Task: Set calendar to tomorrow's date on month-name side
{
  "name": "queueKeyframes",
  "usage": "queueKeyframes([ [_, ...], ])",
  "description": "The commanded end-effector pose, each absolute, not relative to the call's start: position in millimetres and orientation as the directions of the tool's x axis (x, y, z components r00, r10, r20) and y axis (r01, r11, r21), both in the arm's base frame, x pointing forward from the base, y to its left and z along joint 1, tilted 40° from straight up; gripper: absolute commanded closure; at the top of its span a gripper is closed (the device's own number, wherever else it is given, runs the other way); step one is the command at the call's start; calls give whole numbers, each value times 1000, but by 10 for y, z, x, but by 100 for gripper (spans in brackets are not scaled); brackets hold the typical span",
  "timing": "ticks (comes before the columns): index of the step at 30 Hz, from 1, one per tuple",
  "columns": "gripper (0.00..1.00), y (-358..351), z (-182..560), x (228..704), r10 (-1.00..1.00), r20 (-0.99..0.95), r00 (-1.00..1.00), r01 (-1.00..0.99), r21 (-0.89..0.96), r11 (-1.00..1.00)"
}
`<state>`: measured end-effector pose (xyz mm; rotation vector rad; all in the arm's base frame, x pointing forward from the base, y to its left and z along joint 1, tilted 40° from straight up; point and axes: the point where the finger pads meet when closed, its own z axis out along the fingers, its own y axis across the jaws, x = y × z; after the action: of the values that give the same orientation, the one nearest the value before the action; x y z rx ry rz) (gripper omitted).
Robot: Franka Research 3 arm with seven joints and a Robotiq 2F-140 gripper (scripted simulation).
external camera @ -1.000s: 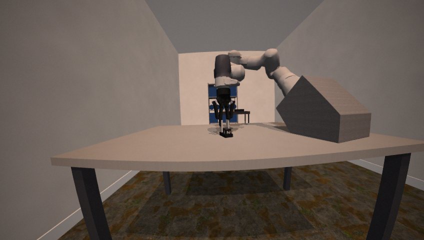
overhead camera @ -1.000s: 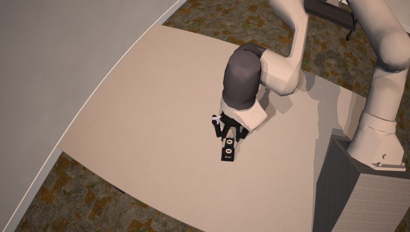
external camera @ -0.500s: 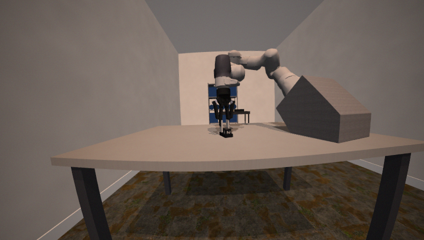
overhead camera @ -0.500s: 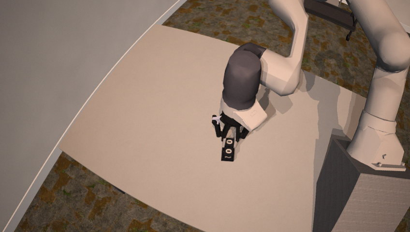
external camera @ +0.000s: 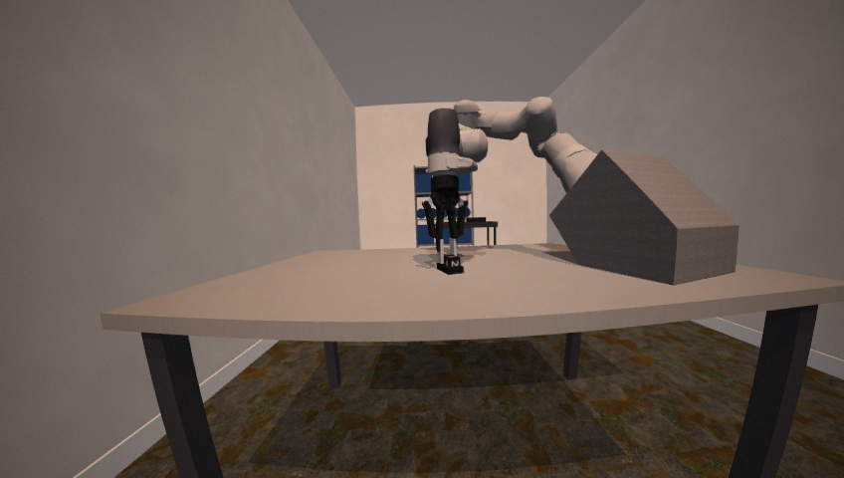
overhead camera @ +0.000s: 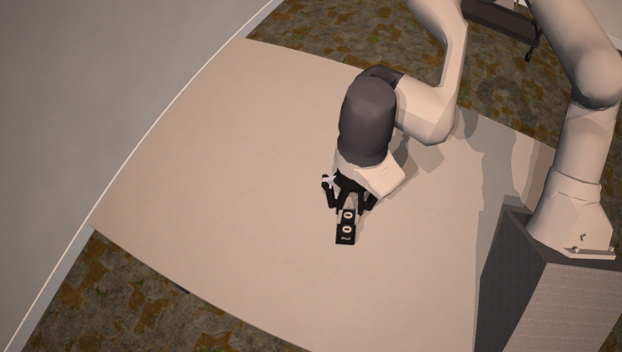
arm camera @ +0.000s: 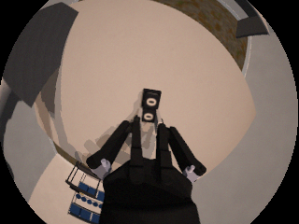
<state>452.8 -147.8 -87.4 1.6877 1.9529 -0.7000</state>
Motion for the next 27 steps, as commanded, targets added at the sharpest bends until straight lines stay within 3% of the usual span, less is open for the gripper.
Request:
queueKeyframes([
  [1,83,-1482,-879,4537,756,-641,-135,991,-73,115],
  [23,83,-1482,-879,4537,756,-641,-135,991,-73,115],
  [27,78,-1482,-879,4537,756,-641,-135,991,-73,115],
])
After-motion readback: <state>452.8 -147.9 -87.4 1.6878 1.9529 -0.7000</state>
